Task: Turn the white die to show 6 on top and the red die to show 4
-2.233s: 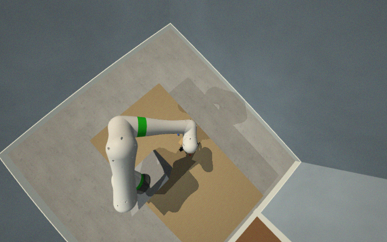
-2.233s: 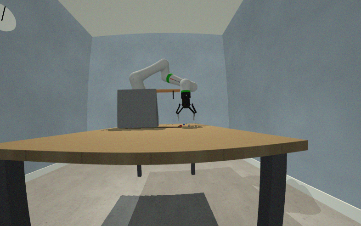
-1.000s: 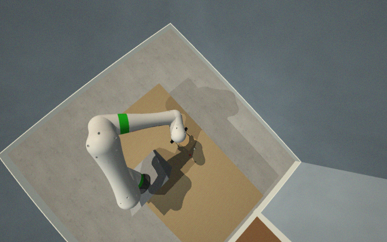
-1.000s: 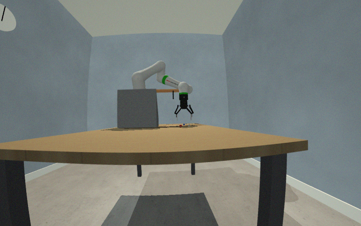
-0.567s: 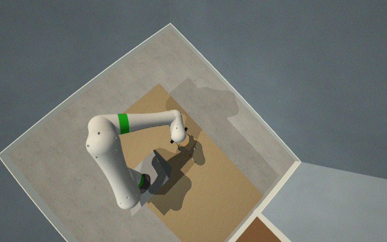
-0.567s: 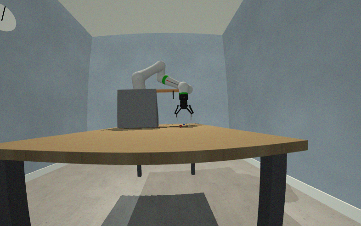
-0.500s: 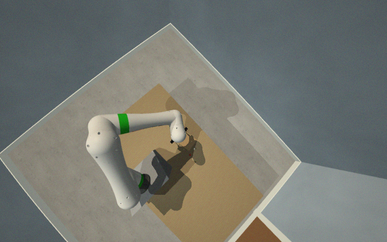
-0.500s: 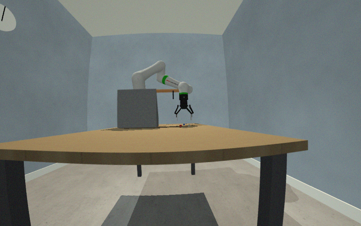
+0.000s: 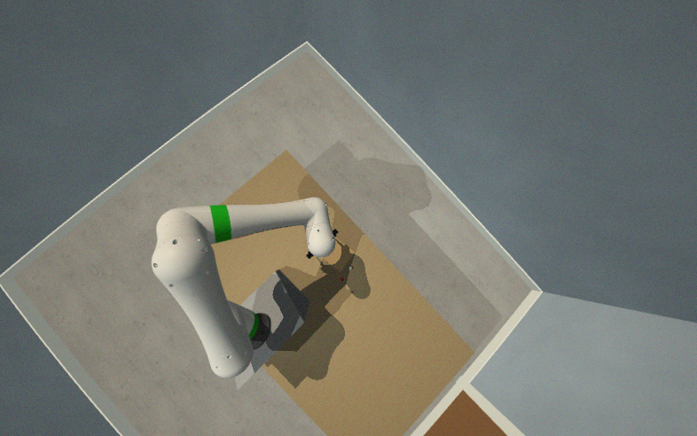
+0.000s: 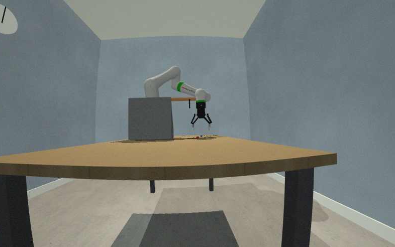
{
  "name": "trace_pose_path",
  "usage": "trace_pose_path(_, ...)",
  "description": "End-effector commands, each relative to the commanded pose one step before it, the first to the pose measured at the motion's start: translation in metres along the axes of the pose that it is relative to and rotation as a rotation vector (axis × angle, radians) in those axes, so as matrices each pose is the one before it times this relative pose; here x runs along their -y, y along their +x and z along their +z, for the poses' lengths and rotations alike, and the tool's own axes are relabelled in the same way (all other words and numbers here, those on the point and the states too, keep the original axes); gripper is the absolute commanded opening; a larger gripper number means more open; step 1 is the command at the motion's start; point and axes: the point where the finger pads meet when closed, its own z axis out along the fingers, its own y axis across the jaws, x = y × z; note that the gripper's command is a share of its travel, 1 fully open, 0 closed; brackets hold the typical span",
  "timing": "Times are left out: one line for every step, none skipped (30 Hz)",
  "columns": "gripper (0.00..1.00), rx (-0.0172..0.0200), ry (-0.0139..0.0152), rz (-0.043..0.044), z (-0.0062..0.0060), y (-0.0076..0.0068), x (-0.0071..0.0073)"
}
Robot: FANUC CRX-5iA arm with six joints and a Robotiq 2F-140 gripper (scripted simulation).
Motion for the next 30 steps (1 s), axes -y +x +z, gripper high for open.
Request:
trace_pose_path(1.0,-0.00021,0.00016,0.00002,-0.01886,0.0001,0.00012)
trace_pose_path(1.0,-0.00001,0.0,0.0,-0.00716,0.0,0.0)
trace_pose_path(1.0,0.00001,0.0,0.0,-0.00756,0.0,0.0)
trace_pose_path(1.0,-0.00001,0.0,0.0,-0.00776,0.0,-0.00001)
trace_pose_path(1.0,0.0,0.0,0.0,0.0,0.0,0.0)
trace_pose_path(1.0,0.0,0.0,0.0,0.0,0.0,0.0)
trace_pose_path(1.0,0.00001,0.0,0.0,-0.00774,0.0,0.00001)
trace_pose_path(1.0,-0.00001,0.0,0.0,-0.00751,0.0,0.0)
trace_pose_path(1.0,0.00001,0.0,0.0,-0.00708,0.0,0.0)
trace_pose_path(1.0,0.0,0.0,0.0,-0.00648,0.0,0.0)
trace_pose_path(1.0,-0.00001,0.0,0.0,-0.00571,0.0,0.0)
trace_pose_path(1.0,0.0,0.0,0.0,-0.00482,0.0,0.0)
trace_pose_path(1.0,0.00001,0.0,0.0,-0.00386,0.0,0.0)
trace_pose_path(1.0,0.0,0.0,0.0,-0.00287,0.0,0.0)
trace_pose_path(1.0,0.0,0.0,0.0,-0.00192,0.0,0.0)
trace_pose_path(1.0,-0.00001,0.0,0.0,-0.00109,0.0,0.0)
trace_pose_path(1.0,0.0,0.0,0.0,-0.00044,0.0,0.0)
trace_pose_path(1.0,0.0,0.0,0.0,-0.00007,0.0,0.0)
trace_pose_path(1.0,0.0,0.0,0.0,0.0,0.0,0.0)
trace_pose_path(1.0,0.0,0.0,0.0,0.0,0.0,0.0)
trace_pose_path(1.0,0.0,0.0,0.0,0.0,0.0,0.0)
trace_pose_path(1.0,0.0,0.0,0.0,0.0,0.0,0.0)
trace_pose_path(1.0,0.0,0.0,0.0,0.0,0.0,0.0)
trace_pose_path(1.0,0.0,0.0,0.0,0.0,0.0,0.0)
trace_pose_path(1.0,0.0,0.0,0.0,0.0,0.0,0.0)
trace_pose_path(1.0,0.0,0.0,0.0,0.0,0.0,0.0)
trace_pose_path(1.0,-0.00015,0.00003,0.00336,0.0,0.00099,0.00033)
trace_pose_path(1.0,-0.00084,0.0002,0.0201,0.00003,0.00592,0.00196)
trace_pose_path(1.0,-0.00168,0.00043,0.04495,0.00014,0.01328,0.00438)
trace_pose_path(1.0,-0.00209,0.00059,0.07024,0.00041,0.02084,0.007)
